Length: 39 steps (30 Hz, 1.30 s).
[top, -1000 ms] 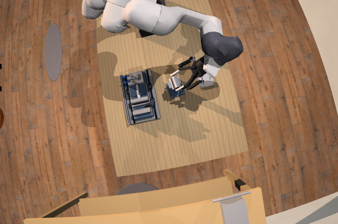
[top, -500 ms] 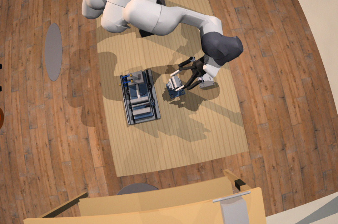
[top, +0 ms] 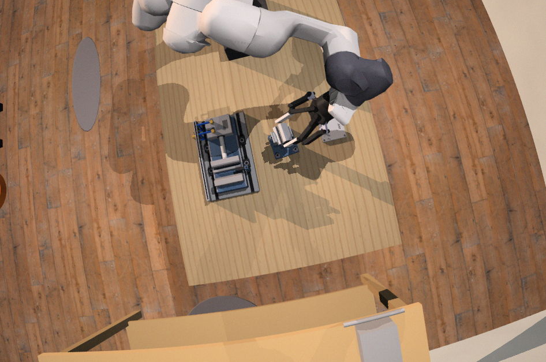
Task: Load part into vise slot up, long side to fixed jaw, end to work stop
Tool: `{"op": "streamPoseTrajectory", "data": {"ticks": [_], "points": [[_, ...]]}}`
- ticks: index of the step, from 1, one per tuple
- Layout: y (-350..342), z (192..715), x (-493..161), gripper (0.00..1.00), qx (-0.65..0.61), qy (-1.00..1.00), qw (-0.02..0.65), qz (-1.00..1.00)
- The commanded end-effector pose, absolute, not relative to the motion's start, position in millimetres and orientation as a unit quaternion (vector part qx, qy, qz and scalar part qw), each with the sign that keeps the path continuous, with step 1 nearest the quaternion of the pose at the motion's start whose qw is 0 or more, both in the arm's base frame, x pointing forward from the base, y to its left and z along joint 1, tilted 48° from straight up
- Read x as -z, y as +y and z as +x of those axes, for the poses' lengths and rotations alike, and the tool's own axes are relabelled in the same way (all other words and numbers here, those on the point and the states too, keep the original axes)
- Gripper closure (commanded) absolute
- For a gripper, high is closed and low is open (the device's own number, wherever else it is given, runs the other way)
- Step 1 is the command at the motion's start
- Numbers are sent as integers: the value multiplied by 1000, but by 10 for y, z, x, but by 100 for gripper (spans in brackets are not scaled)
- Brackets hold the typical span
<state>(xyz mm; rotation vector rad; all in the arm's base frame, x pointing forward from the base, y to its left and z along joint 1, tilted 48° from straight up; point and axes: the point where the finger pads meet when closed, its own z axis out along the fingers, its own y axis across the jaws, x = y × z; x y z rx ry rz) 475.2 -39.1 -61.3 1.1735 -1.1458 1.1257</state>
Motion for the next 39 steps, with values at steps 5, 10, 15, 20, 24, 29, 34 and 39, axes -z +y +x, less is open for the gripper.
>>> {"op": "streamPoseTrajectory", "data": {"ticks": [5,10,15,20,24,29,34,39], "points": [[-411,4755,624,49,-476,-485,543,493],[-422,4748,634,49,-476,-486,542,493],[-422,4748,633,49,-474,-488,541,495],[-422,4748,631,49,-472,-489,539,496],[-422,4749,630,49,-471,-491,538,498],[-422,4749,626,49,-468,-494,535,501],[-422,4749,622,49,-464,-499,531,504],[-422,4749,619,49,-461,-501,528,507]]}}
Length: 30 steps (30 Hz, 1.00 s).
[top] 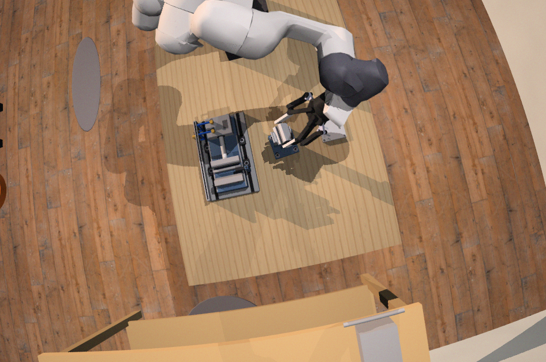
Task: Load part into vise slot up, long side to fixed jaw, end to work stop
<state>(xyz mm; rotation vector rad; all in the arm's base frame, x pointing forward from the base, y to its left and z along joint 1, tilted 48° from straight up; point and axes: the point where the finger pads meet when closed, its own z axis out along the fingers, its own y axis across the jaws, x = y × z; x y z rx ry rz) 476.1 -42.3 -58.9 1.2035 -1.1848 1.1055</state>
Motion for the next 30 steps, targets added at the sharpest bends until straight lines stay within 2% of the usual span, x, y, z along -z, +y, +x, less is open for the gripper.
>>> {"op": "streamPoseTrajectory", "data": {"ticks": [1,30], "points": [[-422,4749,618,49,-460,-503,527,508],[-427,4752,578,49,-418,-543,485,543]]}}
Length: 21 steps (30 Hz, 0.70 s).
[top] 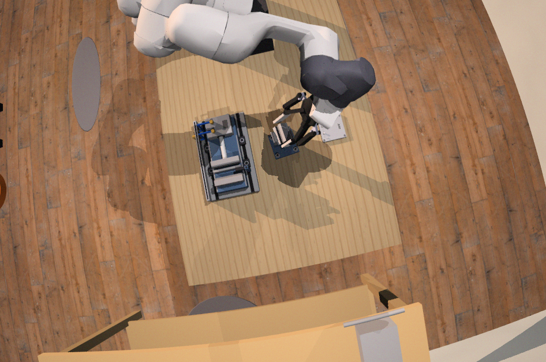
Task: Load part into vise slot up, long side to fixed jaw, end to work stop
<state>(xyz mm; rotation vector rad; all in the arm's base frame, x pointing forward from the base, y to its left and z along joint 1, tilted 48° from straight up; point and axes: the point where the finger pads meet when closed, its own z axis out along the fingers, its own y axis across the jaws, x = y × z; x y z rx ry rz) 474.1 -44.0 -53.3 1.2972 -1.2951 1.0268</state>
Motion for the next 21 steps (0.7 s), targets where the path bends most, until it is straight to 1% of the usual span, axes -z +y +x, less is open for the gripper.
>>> {"op": "streamPoseTrajectory", "data": {"ticks": [1,21], "points": [[-427,4752,576,49,-416,-545,483,545],[-437,4754,539,49,-374,-579,441,574]]}}
